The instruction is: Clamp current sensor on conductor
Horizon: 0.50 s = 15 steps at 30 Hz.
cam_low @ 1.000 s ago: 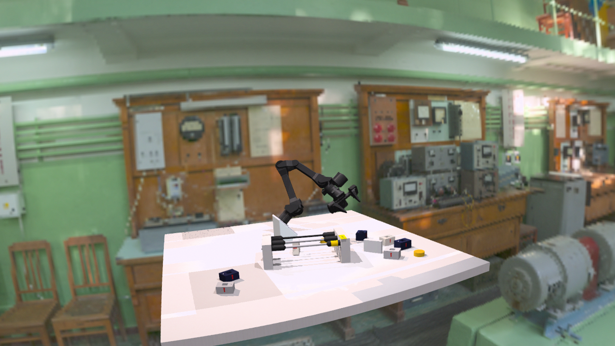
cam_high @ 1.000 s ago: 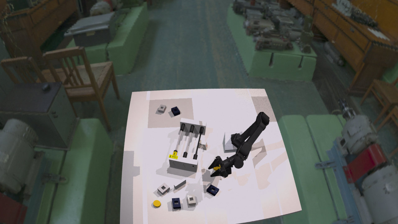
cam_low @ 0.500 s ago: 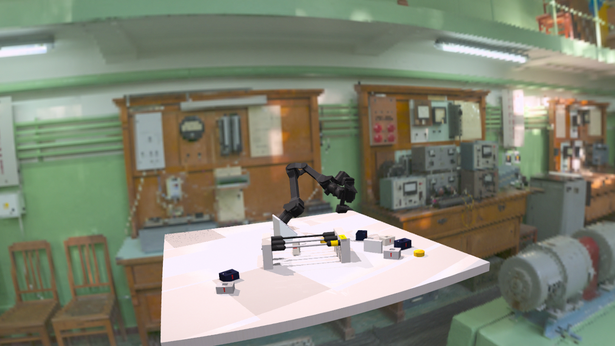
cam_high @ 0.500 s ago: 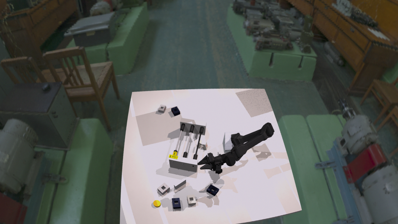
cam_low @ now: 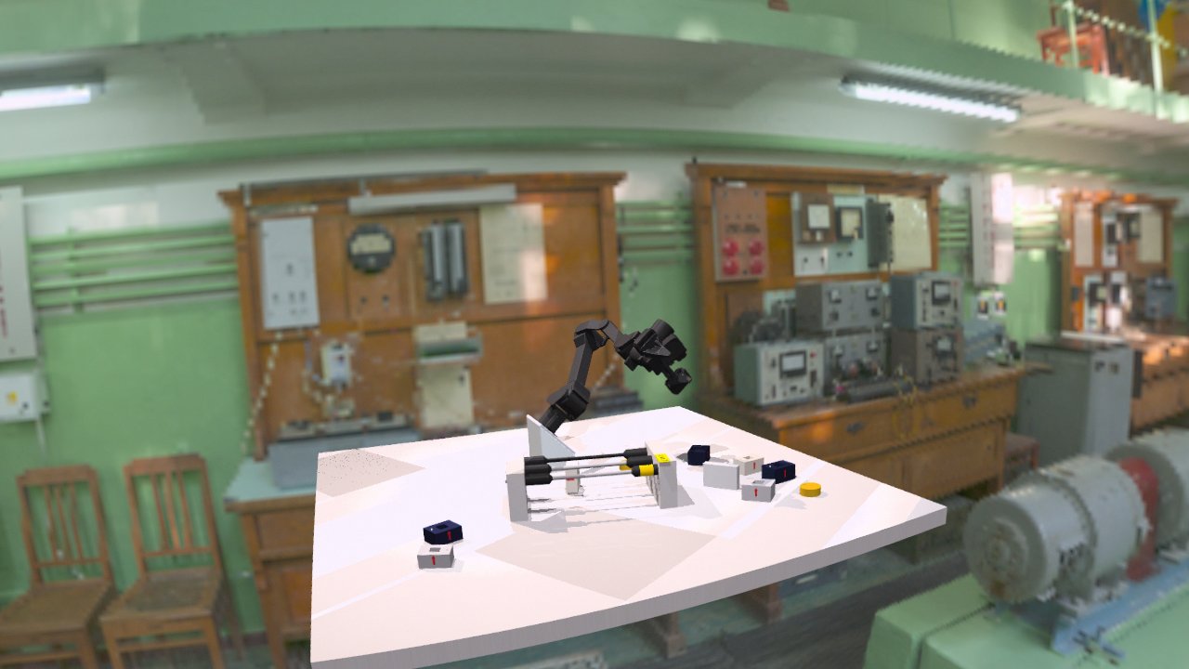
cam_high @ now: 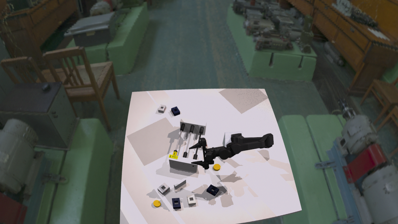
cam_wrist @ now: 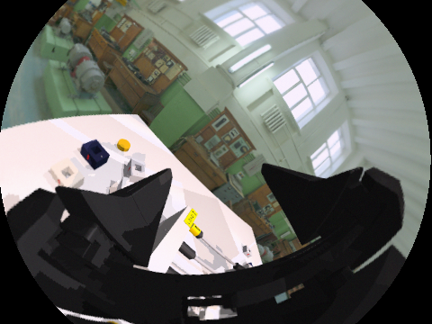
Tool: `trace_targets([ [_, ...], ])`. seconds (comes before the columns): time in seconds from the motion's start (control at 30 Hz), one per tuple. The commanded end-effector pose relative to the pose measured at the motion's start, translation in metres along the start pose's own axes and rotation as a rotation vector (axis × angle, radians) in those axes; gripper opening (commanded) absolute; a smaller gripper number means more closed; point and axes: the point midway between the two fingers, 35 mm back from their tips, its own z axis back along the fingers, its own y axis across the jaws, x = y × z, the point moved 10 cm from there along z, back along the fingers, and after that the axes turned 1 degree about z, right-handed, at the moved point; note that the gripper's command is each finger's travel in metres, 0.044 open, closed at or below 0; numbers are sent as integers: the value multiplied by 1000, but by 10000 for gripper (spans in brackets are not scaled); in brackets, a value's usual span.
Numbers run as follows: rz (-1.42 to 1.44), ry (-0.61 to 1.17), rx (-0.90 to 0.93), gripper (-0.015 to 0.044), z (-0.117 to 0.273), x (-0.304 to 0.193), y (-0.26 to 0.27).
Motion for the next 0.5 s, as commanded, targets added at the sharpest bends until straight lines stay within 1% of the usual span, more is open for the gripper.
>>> trace_targets([
  [0.0,-94,-24,-12,440,-3,6,-7],
  [0.13,-94,-24,-12,440,-3,6,-7],
  [0.2,-86,17,8,440,-10,5,-8],
  [0.33,-70,247,134,440,-46,-6,-17],
  [0.47,-115,469,272,440,-79,-22,-31],
])
